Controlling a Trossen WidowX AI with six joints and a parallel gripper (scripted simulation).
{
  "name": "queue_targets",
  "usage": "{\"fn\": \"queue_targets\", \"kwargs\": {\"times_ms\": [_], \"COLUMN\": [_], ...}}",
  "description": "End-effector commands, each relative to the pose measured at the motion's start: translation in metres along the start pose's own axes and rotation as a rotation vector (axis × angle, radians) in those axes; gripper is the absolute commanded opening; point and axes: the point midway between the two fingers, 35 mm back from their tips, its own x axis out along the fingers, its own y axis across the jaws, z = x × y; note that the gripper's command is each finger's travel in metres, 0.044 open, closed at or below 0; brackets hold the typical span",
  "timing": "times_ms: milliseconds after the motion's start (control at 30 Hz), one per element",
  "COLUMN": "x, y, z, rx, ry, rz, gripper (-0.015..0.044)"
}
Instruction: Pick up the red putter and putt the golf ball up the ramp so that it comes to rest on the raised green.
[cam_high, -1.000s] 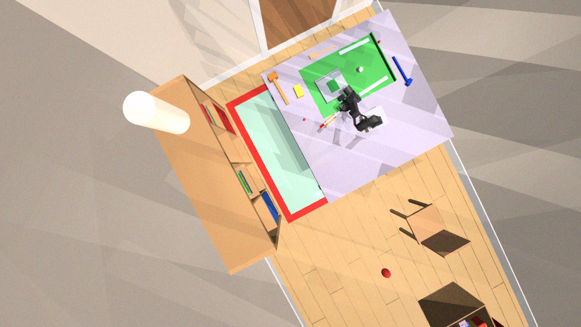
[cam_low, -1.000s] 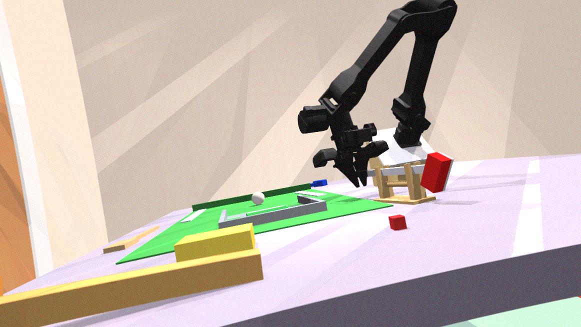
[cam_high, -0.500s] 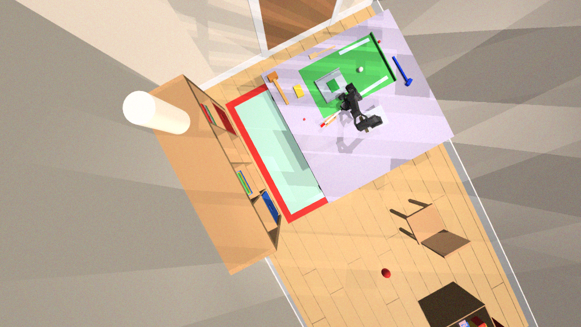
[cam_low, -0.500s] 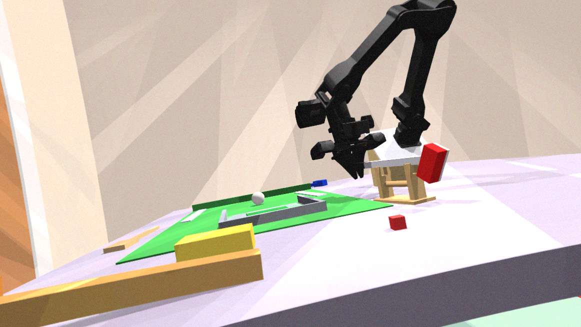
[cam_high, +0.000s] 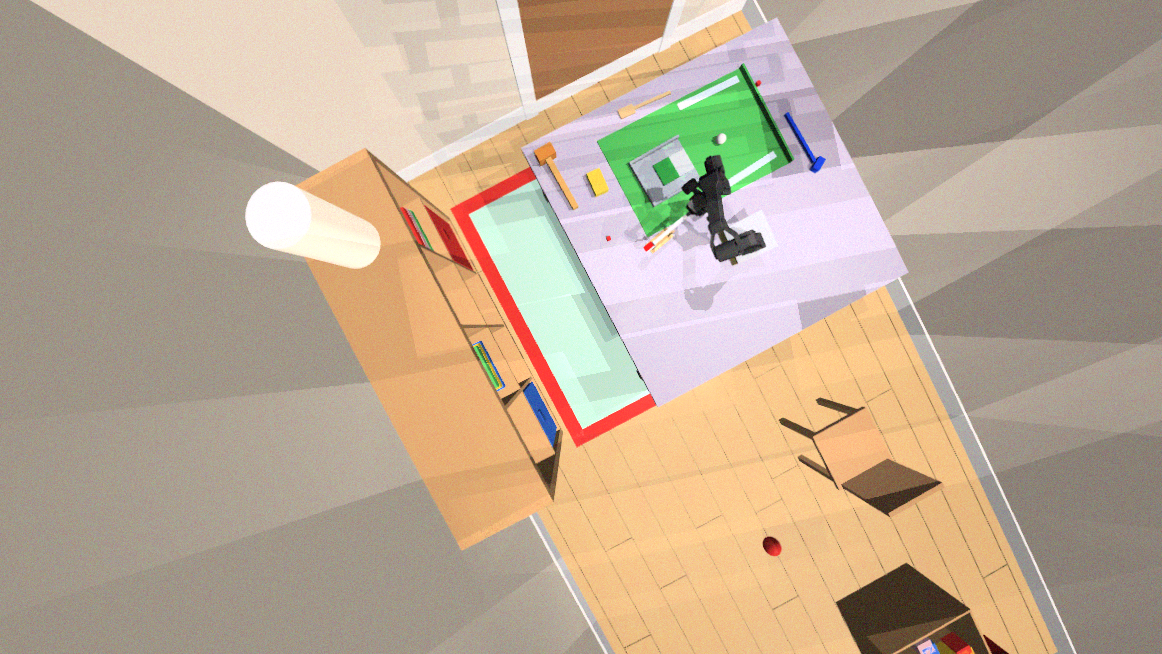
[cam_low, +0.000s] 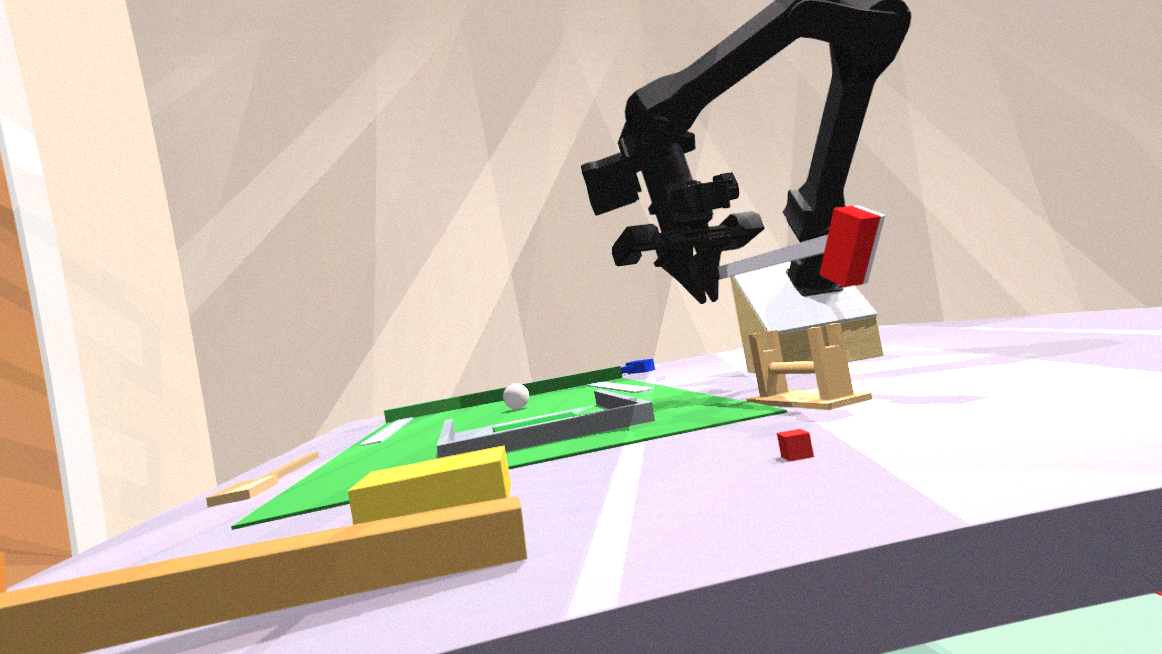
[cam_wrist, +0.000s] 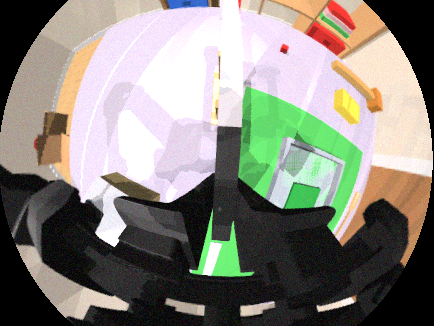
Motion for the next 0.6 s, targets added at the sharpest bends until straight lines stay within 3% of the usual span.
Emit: {"fn": "queue_targets", "kwargs": {"times_ms": [0,567], "x": [-0.012,-0.037], "y": [0.000,-0.030], "z": [0.006,-0.074], "rx": [-0.006,0.377], "ry": [-0.006,0.098], "rz": [-0.006,-0.060], "gripper": [0.0000,0.0000]}}
